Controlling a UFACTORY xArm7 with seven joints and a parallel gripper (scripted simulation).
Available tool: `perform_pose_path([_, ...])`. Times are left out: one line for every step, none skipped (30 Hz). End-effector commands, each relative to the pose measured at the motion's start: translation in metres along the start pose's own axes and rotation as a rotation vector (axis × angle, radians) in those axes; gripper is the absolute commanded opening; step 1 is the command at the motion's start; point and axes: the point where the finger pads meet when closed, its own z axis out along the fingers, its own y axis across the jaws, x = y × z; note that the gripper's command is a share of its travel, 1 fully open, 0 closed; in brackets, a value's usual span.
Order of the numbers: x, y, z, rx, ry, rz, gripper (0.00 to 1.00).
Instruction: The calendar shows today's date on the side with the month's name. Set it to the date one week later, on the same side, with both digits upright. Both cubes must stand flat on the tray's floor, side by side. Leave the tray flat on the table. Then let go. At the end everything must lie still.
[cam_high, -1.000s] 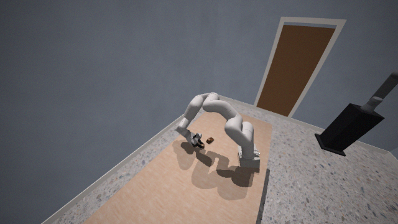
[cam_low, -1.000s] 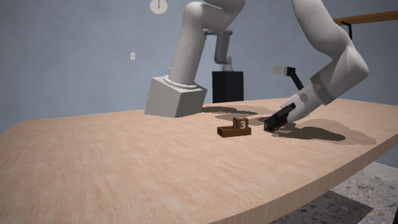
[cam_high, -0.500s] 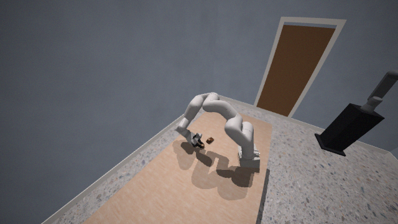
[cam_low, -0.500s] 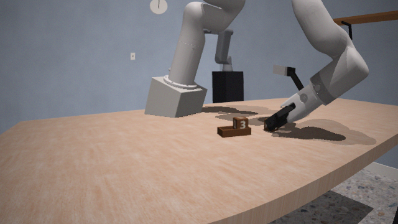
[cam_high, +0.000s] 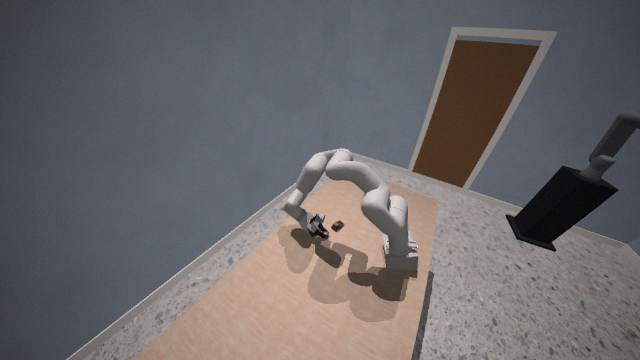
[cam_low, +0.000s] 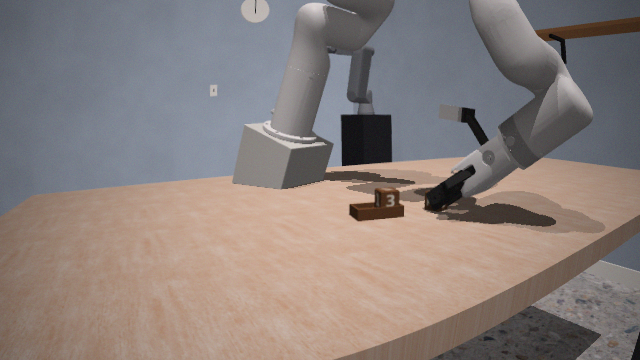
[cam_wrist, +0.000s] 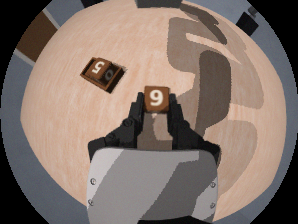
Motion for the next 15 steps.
perform_pose_path([-0.0001,-0.0002,-0.0017,0.0,-0.004,0.0,0.31])
perform_pose_path([-0.0001,-0.0002,-0.0017,0.0,-0.004,0.0,0.31])
perform_pose_path([-0.0001,-0.0002,-0.0017,0.0,-0.004,0.0,0.35])
perform_pose_path([-0.0001,-0.0002,-0.0017,0.0,-0.004,0.0,0.35])
perform_pose_path([-0.0001,-0.0002,-0.0017,0.0,-0.004,0.0,0.35])
perform_pose_path([-0.0001,-0.0002,-0.0017,0.0,-0.004,0.0,0.39])
perform_pose_path([-0.0001,-0.0002,-0.0017,0.0,-0.004,0.0,0.39])
perform_pose_path([-0.0001,-0.0002,-0.0017,0.0,-0.004,0.0,0.39])
perform_pose_path([-0.0001,-0.0002,-0.0017,0.0,-0.004,0.0,0.43])
perform_pose_path([-0.0001,-0.0002,-0.0017,0.0,-0.004,0.0,0.43])
perform_pose_path([-0.0001,-0.0002,-0.0017,0.0,-0.004,0.0,0.43])
perform_pose_path([-0.0001,-0.0002,-0.0017,0.0,-0.004,0.0,0.47])
perform_pose_path([-0.0001,-0.0002,-0.0017,0.0,-0.004,0.0,0.47])
perform_pose_path([-0.0001,-0.0002,-0.0017,0.0,-0.004,0.0,0.47])
perform_pose_path([-0.0001,-0.0002,-0.0017,0.0,-0.004,0.0,0.69])
